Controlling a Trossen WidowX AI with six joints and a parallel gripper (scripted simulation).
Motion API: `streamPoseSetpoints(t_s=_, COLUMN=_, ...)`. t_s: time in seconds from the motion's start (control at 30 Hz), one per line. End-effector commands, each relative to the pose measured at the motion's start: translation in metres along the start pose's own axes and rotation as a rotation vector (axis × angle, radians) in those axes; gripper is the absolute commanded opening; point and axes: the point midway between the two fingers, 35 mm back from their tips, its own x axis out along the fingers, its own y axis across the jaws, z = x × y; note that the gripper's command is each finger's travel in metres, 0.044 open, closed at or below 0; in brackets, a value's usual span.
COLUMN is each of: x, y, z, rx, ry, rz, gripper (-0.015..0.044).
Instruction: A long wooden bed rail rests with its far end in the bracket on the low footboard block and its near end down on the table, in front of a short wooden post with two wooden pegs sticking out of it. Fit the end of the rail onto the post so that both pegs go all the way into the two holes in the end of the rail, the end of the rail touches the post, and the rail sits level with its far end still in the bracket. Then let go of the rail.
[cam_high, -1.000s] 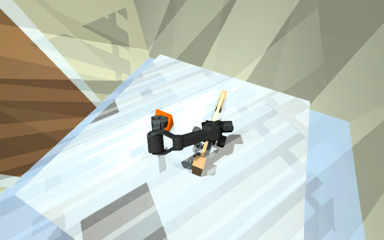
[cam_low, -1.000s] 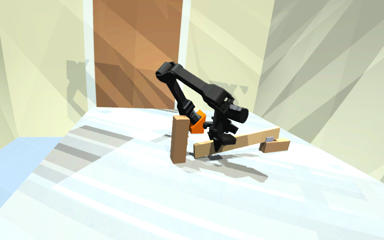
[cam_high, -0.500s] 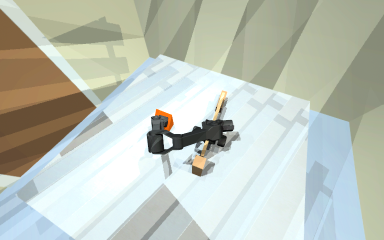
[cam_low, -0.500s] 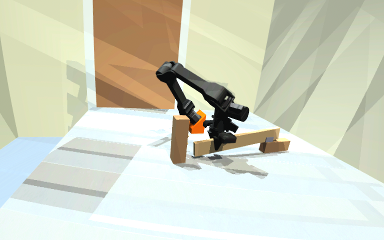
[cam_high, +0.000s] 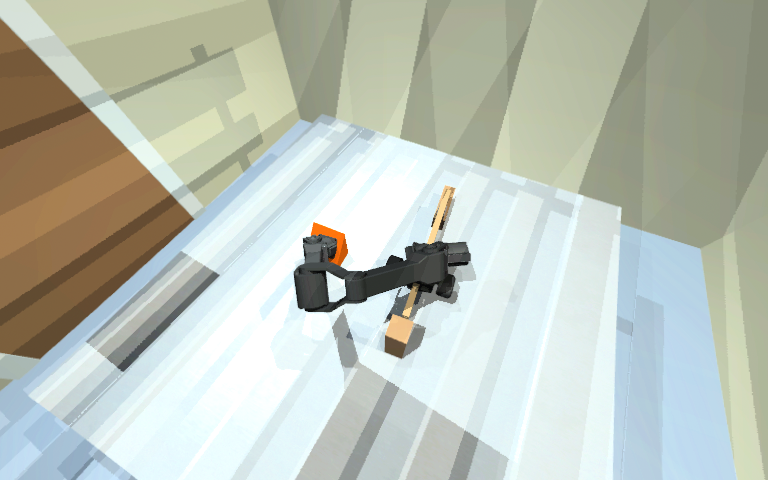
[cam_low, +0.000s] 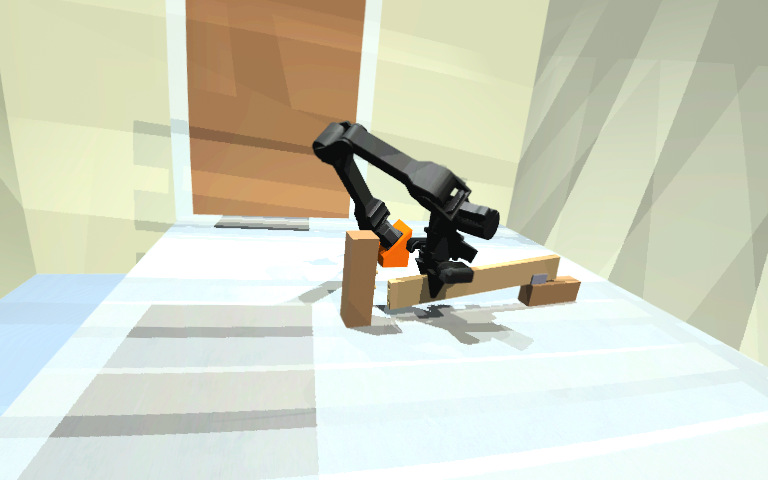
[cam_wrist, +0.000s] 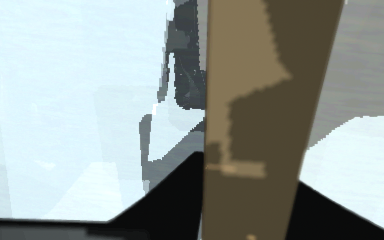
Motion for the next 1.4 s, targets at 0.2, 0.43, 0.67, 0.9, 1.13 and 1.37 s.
streamPoseSetpoints(t_s=0.2, x=-0.009, y=-0.001, z=0.003, rx=0.002, ry=-0.015, rz=-0.006, gripper=0.0)
streamPoseSetpoints(t_s=0.43, x=-0.012, y=-0.001, z=0.003, rx=0.002, ry=-0.015, rz=-0.006, gripper=0.0)
streamPoseSetpoints(t_s=0.67, x=-0.016, y=-0.001, z=0.003, rx=0.002, ry=-0.015, rz=-0.006, gripper=0.0)
streamPoseSetpoints(t_s=0.9, x=-0.019, y=-0.001, z=0.003, rx=0.002, ry=-0.015, rz=-0.006, gripper=0.0)
streamPoseSetpoints(t_s=1.13, x=-0.023, y=-0.001, z=0.003, rx=0.002, ry=-0.015, rz=-0.006, gripper=0.0)
streamPoseSetpoints(t_s=1.37, x=-0.026, y=-0.001, z=0.003, rx=0.002, ry=-0.016, rz=-0.006, gripper=0.0)
